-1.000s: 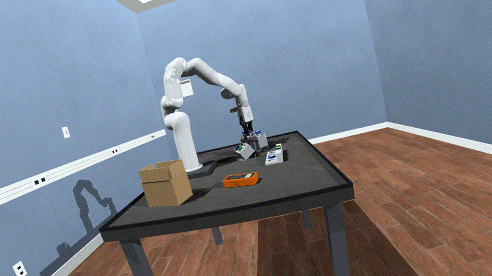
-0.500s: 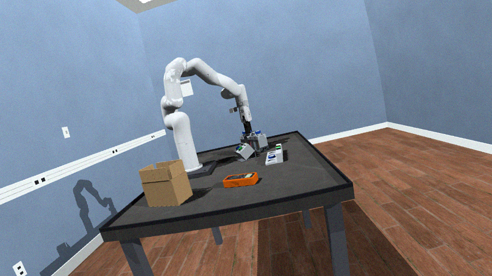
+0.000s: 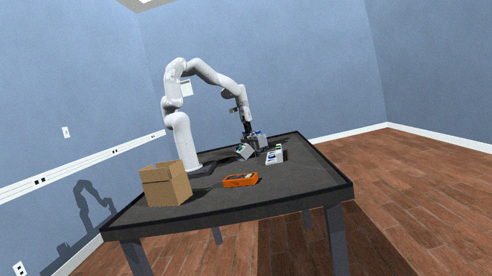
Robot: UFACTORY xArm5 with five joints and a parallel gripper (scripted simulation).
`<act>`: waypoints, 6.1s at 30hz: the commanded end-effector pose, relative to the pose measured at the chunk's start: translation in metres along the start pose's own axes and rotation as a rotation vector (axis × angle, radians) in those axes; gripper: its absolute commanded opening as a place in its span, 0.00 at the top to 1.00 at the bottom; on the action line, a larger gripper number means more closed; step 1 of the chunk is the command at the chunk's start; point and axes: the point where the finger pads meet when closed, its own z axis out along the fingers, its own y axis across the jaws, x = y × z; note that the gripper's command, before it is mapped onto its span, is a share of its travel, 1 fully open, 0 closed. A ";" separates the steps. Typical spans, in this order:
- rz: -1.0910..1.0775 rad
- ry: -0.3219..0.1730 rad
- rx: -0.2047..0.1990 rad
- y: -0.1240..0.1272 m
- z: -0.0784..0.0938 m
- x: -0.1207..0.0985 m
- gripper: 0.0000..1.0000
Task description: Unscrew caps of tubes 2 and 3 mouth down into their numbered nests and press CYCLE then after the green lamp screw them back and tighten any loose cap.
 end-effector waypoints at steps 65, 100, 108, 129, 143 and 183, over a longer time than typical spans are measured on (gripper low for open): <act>0.897 -0.013 -0.001 0.001 -0.001 -0.001 0.54; -0.026 -0.012 0.005 0.001 -0.001 -0.001 1.00; -0.026 -0.012 0.005 0.001 -0.001 -0.001 1.00; 0.866 -0.013 -0.001 0.001 0.000 -0.001 1.00; 1.469 -0.013 -0.005 0.001 0.001 -0.001 1.00; 0.654 -0.013 0.001 0.001 0.000 -0.001 0.54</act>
